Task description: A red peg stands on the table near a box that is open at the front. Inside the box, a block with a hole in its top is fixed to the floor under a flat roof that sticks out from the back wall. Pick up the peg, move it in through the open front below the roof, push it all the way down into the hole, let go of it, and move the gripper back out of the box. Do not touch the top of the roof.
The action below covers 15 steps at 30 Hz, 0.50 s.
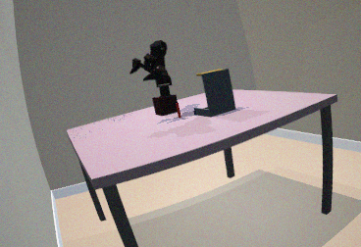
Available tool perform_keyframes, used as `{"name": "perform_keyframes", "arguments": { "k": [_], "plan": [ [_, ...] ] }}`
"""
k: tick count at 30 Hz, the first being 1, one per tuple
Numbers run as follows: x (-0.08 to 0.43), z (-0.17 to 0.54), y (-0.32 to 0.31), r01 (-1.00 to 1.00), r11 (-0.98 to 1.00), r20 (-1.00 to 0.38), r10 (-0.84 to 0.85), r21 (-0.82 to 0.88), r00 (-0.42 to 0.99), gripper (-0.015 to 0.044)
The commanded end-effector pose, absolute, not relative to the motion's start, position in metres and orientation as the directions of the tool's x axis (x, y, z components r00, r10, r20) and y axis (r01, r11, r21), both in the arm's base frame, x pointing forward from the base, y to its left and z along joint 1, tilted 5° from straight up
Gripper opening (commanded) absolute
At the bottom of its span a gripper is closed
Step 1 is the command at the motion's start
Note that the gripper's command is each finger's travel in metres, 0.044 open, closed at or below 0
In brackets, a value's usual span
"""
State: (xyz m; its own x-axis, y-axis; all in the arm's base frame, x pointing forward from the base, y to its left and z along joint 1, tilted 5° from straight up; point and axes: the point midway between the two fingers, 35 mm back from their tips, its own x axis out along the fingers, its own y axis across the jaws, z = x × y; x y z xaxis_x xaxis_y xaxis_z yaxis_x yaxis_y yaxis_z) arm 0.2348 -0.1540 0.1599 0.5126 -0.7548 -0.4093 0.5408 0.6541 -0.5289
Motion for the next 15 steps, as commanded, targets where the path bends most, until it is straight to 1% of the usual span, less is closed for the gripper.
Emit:
{"name": "perform_keyframes", "arguments": {
  "k": [1, 8, 15],
  "plan": [
    [0.240, 0.150, -0.144, 0.400, 0.671, -0.430, -0.723, -0.624, 0.541, 0.0440],
    [0.247, 0.139, -0.130, 0.180, 0.648, -0.453, -0.678, -0.740, 0.578, 0.0440],
    [0.252, 0.127, -0.116, -0.044, 0.575, -0.477, -0.631, -0.817, 0.612, 0.0440]
  ]
}}
